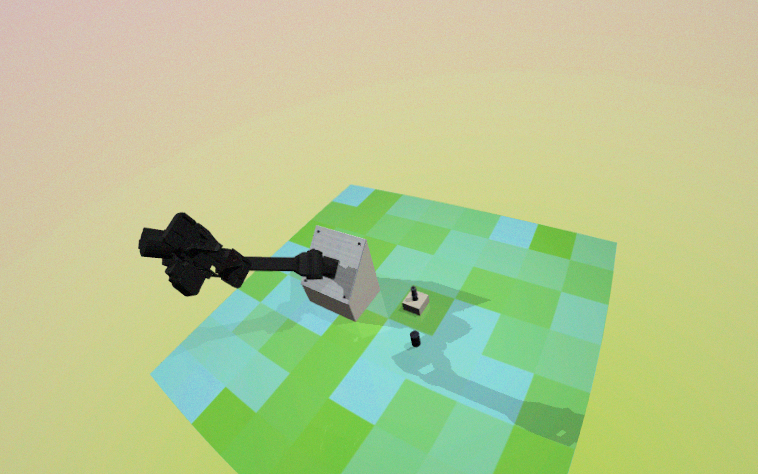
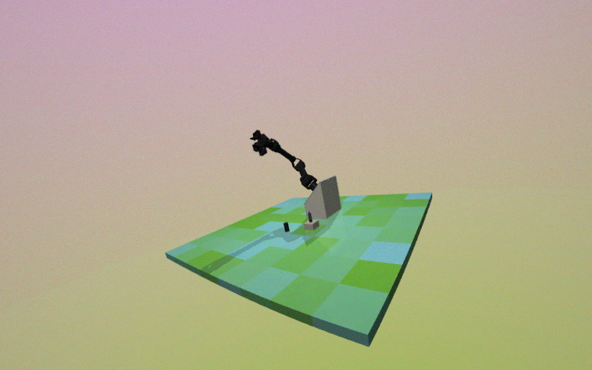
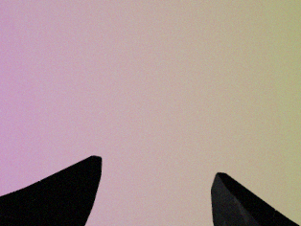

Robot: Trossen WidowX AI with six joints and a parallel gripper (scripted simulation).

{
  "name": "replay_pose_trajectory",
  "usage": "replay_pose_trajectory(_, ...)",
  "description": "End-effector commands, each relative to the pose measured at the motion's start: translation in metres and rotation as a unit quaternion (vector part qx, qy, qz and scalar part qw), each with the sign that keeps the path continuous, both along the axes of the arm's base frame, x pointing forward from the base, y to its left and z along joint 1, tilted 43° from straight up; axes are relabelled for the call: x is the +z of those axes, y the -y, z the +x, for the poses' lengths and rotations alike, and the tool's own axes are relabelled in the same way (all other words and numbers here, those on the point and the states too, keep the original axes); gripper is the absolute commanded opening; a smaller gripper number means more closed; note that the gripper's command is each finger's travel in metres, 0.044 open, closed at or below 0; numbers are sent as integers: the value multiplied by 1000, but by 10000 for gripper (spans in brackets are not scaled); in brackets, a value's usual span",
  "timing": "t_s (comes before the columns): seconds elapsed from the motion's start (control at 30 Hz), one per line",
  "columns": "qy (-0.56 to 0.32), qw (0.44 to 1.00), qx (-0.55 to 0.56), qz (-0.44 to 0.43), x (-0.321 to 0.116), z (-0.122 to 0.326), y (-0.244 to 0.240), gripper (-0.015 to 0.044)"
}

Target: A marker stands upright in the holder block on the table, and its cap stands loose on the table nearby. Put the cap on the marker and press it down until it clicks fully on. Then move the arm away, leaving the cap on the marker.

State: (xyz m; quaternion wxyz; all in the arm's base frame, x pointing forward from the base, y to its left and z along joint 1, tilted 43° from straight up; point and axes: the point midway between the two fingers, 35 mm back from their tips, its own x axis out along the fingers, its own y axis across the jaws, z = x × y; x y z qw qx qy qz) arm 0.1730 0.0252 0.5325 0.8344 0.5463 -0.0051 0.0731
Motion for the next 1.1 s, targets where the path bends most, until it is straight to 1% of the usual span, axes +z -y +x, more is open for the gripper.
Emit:
replay_pose_trajectory(0.0, -87, 994, -37, -62, -43, 58, -5, 239)
replay_pose_trajectory(0.23, -242, 951, -86, -175, -135, 139, -4, 239)
replay_pose_trajectory(0.37, -330, 906, -103, -243, -195, 172, 2, 239)
replay_pose_trajectory(0.5, -421, 848, -111, -303, -262, 192, 12, 239)
replay_pose_trajectory(0.67, -531, 755, -111, -370, -347, 198, 29, 239)
replay_pose_trajectory(0.77, -579, 693, -98, -418, -387, 196, 40, 239)
replay_pose_trajectory(0.83, -615, 639, -83, -454, -419, 191, 49, 239)
replay_pose_trajectory(0.97, -681, 513, -38, -521, -481, 171, 69, 239)
replay_pose_trajectory(1.03, -699, 471, -20, -539, -499, 163, 75, 239)
replay_pose_trajectory(1.07, -701, 465, -18, -541, -501, 161, 76, 239)
